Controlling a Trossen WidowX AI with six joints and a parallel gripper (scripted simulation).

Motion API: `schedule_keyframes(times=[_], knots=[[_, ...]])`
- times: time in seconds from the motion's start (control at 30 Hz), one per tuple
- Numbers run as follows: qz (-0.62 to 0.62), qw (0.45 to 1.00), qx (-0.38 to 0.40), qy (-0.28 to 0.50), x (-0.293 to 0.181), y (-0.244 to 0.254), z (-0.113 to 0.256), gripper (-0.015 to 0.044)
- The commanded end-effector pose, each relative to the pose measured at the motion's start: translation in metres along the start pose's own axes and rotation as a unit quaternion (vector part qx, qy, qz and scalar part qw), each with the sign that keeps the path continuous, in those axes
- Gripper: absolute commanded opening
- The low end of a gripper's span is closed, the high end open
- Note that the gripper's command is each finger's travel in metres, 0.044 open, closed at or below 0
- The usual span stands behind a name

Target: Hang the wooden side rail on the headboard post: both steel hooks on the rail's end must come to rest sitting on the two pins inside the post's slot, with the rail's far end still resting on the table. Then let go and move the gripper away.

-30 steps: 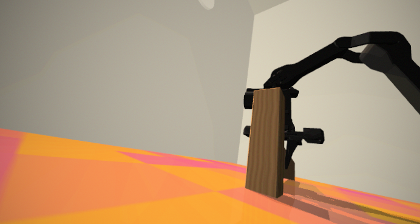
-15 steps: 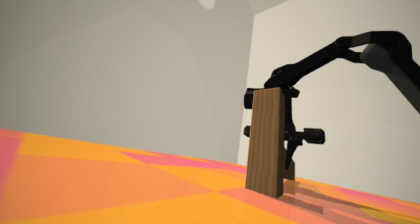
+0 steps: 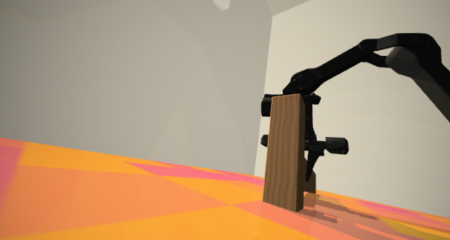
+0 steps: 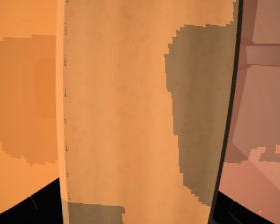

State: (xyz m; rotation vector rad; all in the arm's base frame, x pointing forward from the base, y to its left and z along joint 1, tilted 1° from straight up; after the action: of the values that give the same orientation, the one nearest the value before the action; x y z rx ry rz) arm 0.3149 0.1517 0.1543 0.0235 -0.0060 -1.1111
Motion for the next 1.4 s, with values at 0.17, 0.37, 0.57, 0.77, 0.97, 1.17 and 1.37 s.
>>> schedule_keyframes(times=[0.17,0.37,0.57,0.77,0.97,1.17,1.37], knots=[[-0.002,1.000,0.004,0.001,-0.0008,0.0021,0.0031,0.0000],[-0.002,1.000,0.004,0.001,-0.0011,0.0026,0.0035,0.0000],[-0.002,1.000,0.004,0.001,-0.0015,0.0032,0.0039,0.0000],[-0.002,1.000,0.004,0.001,-0.0020,0.0040,0.0041,0.0000],[-0.002,1.000,0.004,0.001,-0.0028,0.0036,0.0035,0.0000],[-0.002,1.000,0.004,0.001,-0.0036,0.0032,0.0029,0.0000],[-0.002,1.000,0.004,0.001,-0.0044,0.0028,0.0022,0.0000]])
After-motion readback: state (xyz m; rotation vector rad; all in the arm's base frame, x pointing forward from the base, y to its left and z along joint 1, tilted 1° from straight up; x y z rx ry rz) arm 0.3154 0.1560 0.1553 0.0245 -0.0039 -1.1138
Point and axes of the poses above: the point midway between the two fingers, 35 mm back from their tips, its own z axis back along the fingers, its own y axis across the jaws, x = y × z, the point moved 10 cm from there along z, back along the fingers, and after that the axes turned 12 degrees about z, right-handed, at the moved point
